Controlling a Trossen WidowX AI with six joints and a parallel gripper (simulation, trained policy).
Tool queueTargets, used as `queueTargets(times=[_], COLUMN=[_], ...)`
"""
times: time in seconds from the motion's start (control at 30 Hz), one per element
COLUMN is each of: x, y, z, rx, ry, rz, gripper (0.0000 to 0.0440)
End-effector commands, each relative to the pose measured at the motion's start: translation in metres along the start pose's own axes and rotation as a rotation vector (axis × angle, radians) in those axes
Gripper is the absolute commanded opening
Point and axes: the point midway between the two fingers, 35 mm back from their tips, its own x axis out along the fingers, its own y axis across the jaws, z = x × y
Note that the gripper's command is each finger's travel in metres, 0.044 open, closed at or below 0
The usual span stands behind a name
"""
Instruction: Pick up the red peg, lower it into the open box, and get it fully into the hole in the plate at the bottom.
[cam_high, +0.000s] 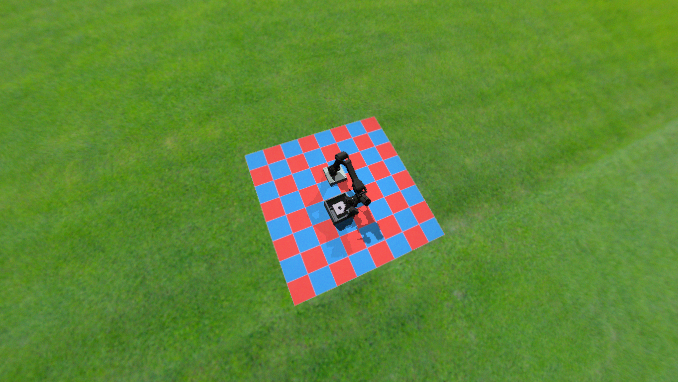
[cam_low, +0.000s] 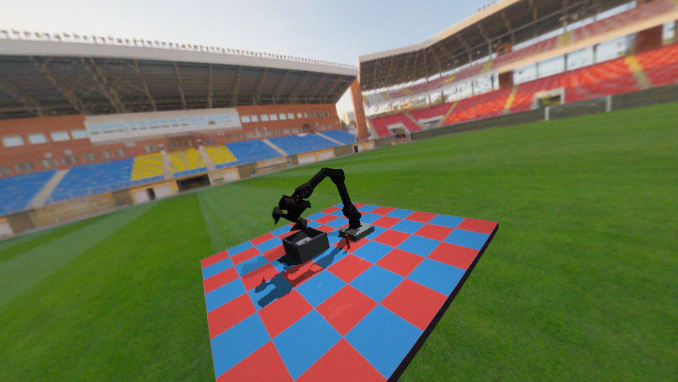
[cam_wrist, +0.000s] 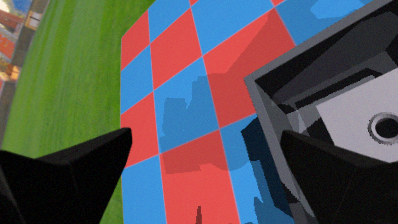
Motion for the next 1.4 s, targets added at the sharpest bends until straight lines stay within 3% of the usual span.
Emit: queueTargets(times=[0.0,1.03,1.37], x=[-0.015,-0.154,-0.166], y=[-0.011,-0.175,-0.229], z=[-0.006,-0.032,-0.035], rx=[-0.085,-0.997,-1.171], ry=[0.048,0.546,0.649], rz=[-0.026,-0.302,-0.348], gripper=[0.044,0.044,0.044])
